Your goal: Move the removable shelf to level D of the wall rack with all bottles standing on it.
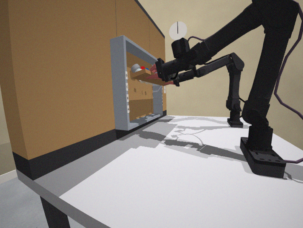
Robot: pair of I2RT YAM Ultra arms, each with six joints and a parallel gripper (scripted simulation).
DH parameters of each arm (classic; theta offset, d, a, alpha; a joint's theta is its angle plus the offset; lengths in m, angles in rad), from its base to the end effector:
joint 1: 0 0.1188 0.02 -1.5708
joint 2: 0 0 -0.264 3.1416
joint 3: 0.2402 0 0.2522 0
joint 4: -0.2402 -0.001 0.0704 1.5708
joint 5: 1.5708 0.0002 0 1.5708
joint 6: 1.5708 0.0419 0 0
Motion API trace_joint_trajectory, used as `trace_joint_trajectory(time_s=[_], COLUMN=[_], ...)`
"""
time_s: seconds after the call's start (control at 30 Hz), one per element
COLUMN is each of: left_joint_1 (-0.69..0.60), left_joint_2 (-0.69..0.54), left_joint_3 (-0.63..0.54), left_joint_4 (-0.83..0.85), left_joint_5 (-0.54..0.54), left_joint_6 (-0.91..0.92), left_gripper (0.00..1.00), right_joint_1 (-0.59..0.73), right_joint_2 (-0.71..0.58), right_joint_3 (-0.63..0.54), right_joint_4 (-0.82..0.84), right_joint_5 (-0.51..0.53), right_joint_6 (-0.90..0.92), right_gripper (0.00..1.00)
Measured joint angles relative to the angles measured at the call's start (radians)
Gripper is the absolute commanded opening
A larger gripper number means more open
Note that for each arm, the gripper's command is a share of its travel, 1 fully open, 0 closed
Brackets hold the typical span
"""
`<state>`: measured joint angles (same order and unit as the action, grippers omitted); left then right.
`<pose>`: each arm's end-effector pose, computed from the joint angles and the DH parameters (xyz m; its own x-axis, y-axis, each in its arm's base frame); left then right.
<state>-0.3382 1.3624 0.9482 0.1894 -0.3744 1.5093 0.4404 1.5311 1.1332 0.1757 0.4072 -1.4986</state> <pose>0.3076 -0.0909 0.3088 -0.0404 0.9990 0.0215 0.2082 -0.0126 0.9780 0.3366 0.1414 0.3188 0.0275 -0.9995 0.0167 -0.2019 -0.0219 -0.9792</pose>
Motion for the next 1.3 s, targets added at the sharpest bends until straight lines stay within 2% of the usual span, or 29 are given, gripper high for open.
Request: trace_joint_trajectory(time_s=[0.9, 1.3], left_joint_1=[0.000, 0.003], left_joint_2=[0.000, 0.032], left_joint_3=[0.001, 0.058], left_joint_4=[-0.002, 0.003], left_joint_5=[0.000, 0.006], left_joint_6=[0.000, 0.004], left_gripper=[0.00, 0.00], right_joint_1=[0.000, -0.016], right_joint_2=[0.000, 0.016], right_joint_3=[0.004, 0.057], right_joint_4=[-0.005, -0.013], right_joint_5=[0.000, -0.006], right_joint_6=[0.000, -0.013], right_gripper=[0.00, 0.00])
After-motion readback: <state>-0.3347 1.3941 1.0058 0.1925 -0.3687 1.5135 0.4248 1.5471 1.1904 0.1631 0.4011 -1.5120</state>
